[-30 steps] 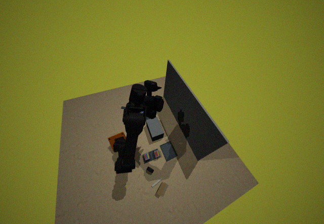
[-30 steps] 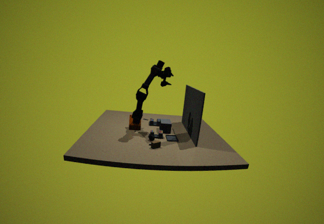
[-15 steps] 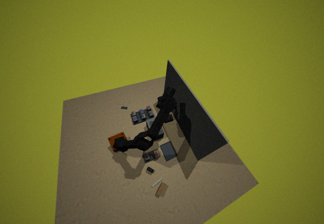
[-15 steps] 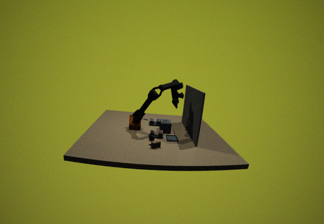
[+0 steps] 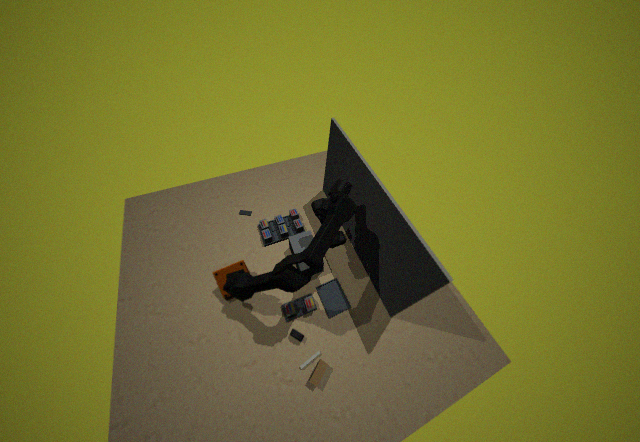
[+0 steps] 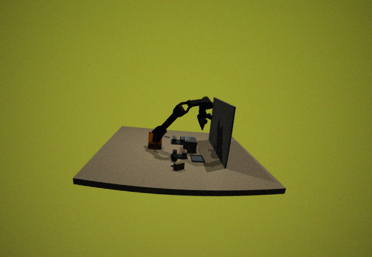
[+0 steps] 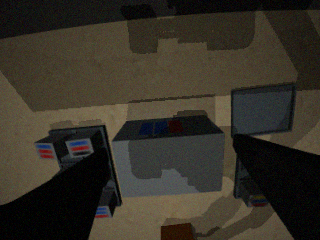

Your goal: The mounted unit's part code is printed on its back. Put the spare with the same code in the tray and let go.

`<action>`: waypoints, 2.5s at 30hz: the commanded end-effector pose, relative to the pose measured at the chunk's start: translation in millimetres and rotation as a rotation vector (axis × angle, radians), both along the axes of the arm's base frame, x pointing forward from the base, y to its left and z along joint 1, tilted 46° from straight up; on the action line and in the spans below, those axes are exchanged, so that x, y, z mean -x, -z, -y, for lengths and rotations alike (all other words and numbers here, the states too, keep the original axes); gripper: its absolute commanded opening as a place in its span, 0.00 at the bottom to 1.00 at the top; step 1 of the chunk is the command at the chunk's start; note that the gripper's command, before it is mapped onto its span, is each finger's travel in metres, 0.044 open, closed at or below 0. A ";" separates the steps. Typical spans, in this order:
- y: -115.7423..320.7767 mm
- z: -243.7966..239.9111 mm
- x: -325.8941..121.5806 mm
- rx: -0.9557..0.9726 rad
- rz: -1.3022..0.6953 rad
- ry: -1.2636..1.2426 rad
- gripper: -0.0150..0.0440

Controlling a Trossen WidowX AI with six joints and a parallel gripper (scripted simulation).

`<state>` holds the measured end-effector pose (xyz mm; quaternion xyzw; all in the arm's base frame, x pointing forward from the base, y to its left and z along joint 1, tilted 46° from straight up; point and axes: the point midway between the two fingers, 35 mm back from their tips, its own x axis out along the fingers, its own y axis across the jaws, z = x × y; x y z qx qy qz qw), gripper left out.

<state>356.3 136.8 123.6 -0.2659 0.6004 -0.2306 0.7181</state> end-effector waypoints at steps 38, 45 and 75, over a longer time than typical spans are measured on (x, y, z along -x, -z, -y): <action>196.1 -37.8 200.4 0.256 -1.145 -1.129 0.78; 202.1 -29.9 198.6 0.257 -1.145 -1.129 0.76; 233.2 -1.7 193.4 0.257 -1.144 -1.129 0.76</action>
